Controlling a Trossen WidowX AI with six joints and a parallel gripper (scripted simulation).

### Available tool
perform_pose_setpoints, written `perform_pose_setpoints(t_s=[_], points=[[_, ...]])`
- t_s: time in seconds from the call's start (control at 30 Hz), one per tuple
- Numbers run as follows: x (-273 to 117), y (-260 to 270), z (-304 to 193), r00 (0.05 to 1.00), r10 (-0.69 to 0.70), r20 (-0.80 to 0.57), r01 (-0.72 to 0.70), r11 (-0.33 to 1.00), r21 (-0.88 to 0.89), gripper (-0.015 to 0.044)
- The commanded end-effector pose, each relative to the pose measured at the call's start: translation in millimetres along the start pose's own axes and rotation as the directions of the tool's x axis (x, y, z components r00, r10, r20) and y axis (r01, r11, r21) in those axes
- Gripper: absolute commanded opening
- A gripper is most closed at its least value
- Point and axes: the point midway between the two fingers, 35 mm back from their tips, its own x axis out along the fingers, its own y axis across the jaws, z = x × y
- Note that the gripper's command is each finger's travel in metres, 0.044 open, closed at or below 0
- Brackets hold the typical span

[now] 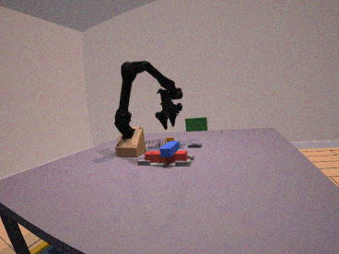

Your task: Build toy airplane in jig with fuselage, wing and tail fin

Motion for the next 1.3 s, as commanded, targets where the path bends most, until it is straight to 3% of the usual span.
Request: perform_pose_setpoints(t_s=[0.0,1.27], points=[[25,-5,-3,1.0,-0.019,-0.01,0.019,1.0,-0.007,0.044],[84,-6,-3,1.0,-0.02,-0.009,0.02,1.0,-0.007,0.044]])
